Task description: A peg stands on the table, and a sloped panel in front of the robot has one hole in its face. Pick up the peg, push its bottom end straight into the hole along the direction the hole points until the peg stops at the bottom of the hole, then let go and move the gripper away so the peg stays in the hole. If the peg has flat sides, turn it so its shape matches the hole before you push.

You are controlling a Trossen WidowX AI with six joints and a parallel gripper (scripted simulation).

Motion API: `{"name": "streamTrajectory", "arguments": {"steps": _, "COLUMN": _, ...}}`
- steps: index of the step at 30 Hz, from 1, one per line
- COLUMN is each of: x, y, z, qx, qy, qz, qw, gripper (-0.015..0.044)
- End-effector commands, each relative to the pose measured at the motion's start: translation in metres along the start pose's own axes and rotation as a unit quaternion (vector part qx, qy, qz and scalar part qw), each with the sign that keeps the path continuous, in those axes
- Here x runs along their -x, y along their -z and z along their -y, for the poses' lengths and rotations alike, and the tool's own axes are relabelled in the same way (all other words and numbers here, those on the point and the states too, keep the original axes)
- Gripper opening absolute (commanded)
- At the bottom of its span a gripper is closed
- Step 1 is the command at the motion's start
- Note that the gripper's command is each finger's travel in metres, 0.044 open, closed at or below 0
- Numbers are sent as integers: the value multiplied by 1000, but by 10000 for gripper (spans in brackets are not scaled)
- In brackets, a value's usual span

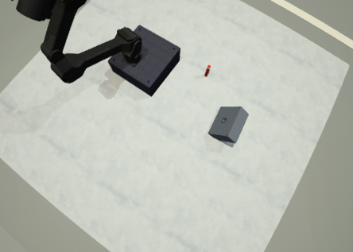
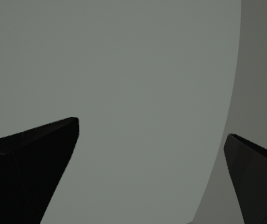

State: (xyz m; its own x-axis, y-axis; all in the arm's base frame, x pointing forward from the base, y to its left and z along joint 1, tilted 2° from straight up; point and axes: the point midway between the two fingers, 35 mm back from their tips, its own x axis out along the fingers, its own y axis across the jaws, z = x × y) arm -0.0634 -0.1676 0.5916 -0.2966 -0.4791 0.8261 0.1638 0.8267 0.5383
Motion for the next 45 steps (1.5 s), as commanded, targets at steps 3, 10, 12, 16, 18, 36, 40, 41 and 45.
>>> {"name": "streamTrajectory", "arguments": {"steps": 3, "x": 1, "y": -1, "z": -7, "qx": -7, "qy": -11, "qz": 0, "qw": 1000, "gripper": 440}}
{"name": "streamTrajectory", "arguments": {"steps": 10, "x": 14, "y": -5, "z": -69, "qx": -67, "qy": -100, "qz": -3, "qw": 993, "gripper": 440}}
{"name": "streamTrajectory", "arguments": {"steps": 12, "x": 20, "y": -6, "z": -88, "qx": -79, "qy": -128, "qz": -8, "qw": 989, "gripper": 440}}
{"name": "streamTrajectory", "arguments": {"steps": 16, "x": 36, "y": -6, "z": -125, "qx": -100, "qy": -183, "qz": -20, "qw": 978, "gripper": 440}}
{"name": "streamTrajectory", "arguments": {"steps": 18, "x": 45, "y": -6, "z": -143, "qx": -111, "qy": -210, "qz": -27, "qw": 971, "gripper": 440}}
{"name": "streamTrajectory", "arguments": {"steps": 36, "x": 160, "y": 15, "z": -288, "qx": -156, "qy": -461, "qz": -129, "qw": 864, "gripper": 440}}
{"name": "streamTrajectory", "arguments": {"steps": 40, "x": 195, "y": 27, "z": -312, "qx": -161, "qy": -510, "qz": -167, "qw": 828, "gripper": 440}}
{"name": "streamTrajectory", "arguments": {"steps": 41, "x": 204, "y": 30, "z": -317, "qx": -163, "qy": -521, "qz": -177, "qw": 819, "gripper": 440}}
{"name": "streamTrajectory", "arguments": {"steps": 45, "x": 242, "y": 41, "z": -335, "qx": -169, "qy": -563, "qz": -218, "qw": 779, "gripper": 440}}
